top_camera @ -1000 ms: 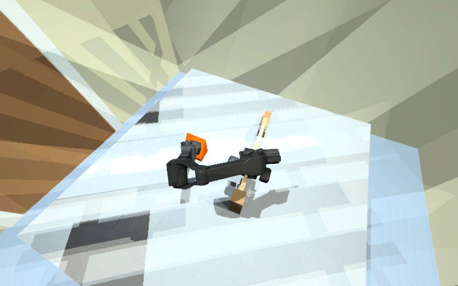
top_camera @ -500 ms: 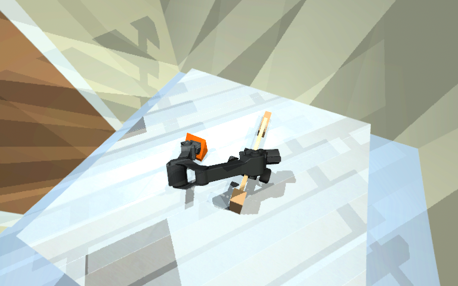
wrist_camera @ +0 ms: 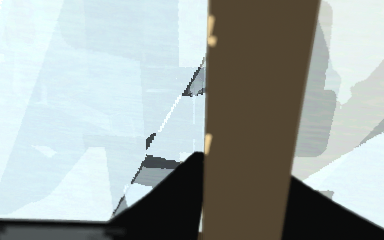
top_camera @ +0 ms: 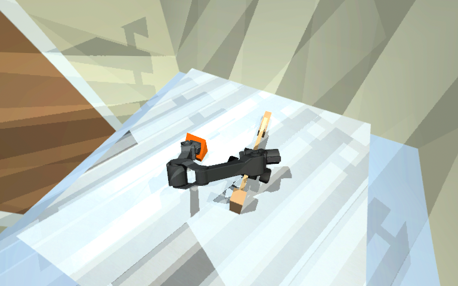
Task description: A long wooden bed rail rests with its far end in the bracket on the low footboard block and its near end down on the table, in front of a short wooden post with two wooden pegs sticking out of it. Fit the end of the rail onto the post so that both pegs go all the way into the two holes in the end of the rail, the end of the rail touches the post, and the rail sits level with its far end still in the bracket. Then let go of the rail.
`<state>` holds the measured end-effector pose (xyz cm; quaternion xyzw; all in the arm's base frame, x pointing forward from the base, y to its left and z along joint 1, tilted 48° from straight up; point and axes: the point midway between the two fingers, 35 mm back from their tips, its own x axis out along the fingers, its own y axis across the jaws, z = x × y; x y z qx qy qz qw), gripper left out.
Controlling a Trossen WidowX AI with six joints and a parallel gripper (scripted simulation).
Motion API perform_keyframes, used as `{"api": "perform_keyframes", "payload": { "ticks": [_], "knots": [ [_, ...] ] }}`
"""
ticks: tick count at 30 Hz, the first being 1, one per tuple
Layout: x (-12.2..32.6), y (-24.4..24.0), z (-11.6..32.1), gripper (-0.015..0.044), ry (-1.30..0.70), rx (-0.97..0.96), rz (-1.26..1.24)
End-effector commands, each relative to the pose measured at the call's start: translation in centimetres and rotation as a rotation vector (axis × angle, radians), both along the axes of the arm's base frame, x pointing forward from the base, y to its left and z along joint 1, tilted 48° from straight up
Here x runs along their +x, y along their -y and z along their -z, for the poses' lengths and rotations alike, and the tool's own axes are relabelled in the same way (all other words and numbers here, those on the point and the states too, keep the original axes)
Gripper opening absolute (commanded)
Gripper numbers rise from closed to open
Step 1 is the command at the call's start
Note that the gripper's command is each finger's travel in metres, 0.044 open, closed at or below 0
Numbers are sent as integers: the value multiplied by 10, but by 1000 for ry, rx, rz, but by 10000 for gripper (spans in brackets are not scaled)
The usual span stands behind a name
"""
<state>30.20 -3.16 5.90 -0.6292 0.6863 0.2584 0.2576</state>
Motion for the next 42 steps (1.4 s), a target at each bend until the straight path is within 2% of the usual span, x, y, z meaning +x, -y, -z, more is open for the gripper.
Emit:
{"api": "perform_keyframes", "payload": {
  "ticks": [1,42],
  "knots": [
    [1,-5,0,0,7,-1,-10],
    [1,3,-7,0,7,-2,-10]
  ]
}}
